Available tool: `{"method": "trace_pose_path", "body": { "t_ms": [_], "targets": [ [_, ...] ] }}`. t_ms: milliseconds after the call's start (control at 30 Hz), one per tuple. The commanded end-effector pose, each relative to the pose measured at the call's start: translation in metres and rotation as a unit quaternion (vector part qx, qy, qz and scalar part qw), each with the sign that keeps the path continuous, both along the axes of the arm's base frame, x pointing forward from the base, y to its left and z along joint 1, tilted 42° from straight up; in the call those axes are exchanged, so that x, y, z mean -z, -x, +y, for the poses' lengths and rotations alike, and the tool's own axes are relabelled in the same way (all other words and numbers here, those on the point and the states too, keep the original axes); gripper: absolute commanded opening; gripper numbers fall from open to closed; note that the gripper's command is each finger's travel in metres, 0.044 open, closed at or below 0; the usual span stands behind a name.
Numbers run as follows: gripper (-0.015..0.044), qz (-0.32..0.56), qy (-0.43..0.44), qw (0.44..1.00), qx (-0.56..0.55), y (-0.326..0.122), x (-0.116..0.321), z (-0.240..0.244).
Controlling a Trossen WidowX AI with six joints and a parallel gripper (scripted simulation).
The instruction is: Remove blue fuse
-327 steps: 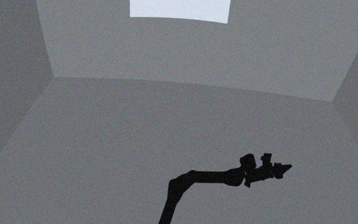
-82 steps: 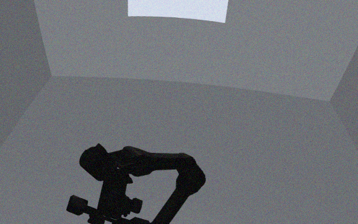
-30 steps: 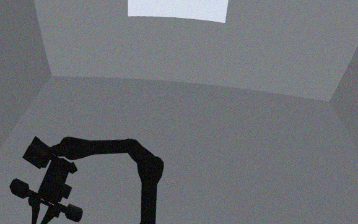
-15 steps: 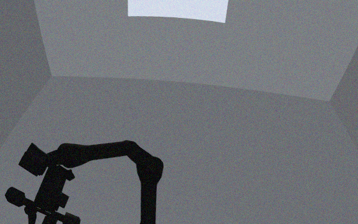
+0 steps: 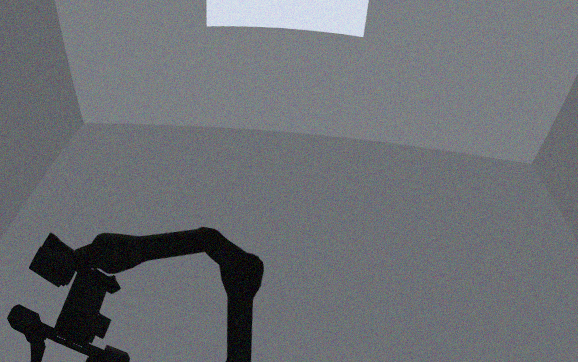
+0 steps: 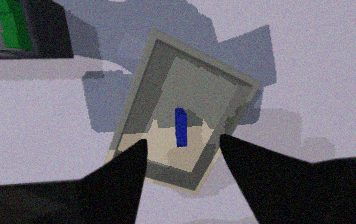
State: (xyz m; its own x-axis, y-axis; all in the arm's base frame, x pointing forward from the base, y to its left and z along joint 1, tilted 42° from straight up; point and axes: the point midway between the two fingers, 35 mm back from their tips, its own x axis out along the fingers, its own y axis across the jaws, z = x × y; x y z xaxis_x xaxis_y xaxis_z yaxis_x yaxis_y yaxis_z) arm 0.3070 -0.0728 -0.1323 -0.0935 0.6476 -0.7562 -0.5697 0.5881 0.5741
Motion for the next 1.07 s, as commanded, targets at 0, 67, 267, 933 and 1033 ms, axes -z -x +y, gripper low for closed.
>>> {"method": "trace_pose_path", "body": {
  "t_ms": [0,67,267,933,1033],
  "targets": [
    [0.0330,-0.001,0.000,1.000,0.001,-0.002,-0.009,-0.008],
    [0.0330,0.001,-0.001,1.000,0.003,-0.002,-0.026,-0.022],
    [0.0330,0.001,-0.001,1.000,0.003,-0.002,-0.028,-0.024],
    [0.0330,0.004,-0.004,1.000,0.005,-0.001,-0.027,-0.022],
    [0.0330,0.004,-0.004,1.000,0.005,-0.001,-0.027,-0.022]
  ]
}}
